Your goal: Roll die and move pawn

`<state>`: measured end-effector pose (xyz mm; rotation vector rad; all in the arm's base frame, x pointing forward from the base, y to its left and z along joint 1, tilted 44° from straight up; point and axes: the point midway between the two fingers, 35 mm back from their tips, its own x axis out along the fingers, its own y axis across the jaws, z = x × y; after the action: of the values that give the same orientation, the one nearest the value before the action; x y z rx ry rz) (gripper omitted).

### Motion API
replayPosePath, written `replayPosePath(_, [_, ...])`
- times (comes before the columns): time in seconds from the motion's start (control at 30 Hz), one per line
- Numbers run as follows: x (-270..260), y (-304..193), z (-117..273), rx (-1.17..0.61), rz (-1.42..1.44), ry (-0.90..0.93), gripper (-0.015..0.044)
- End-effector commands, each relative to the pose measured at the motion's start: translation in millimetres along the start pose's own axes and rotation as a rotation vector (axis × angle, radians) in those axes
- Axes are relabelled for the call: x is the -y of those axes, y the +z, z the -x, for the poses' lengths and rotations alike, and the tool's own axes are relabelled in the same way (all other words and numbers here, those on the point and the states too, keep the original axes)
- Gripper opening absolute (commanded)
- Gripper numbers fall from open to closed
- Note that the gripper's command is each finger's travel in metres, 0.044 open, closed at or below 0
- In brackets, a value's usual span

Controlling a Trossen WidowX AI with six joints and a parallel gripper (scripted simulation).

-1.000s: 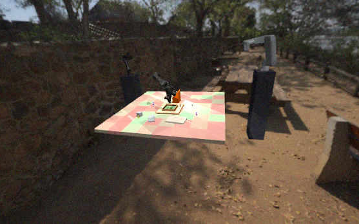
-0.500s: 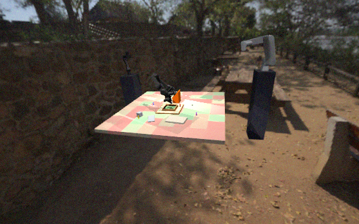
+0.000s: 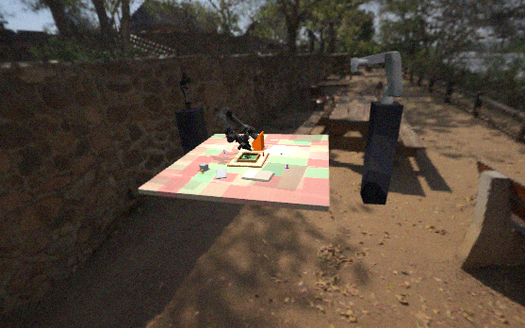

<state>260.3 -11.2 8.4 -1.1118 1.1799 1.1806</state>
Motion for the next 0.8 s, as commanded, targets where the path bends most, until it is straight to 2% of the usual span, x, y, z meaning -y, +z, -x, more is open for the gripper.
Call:
replayPosePath(0.0, [9,3,23,0.017,0.01,-0.017,0.0])
replayPosePath(0.1, [13,3,39,0.017,0.01,-0.018,0.0])
replayPosePath(0.6, [13,3,38,0.013,0.007,-0.026,0.0])
replayPosePath(0.77, [13,3,38,0.013,0.007,-0.026,0.0131])
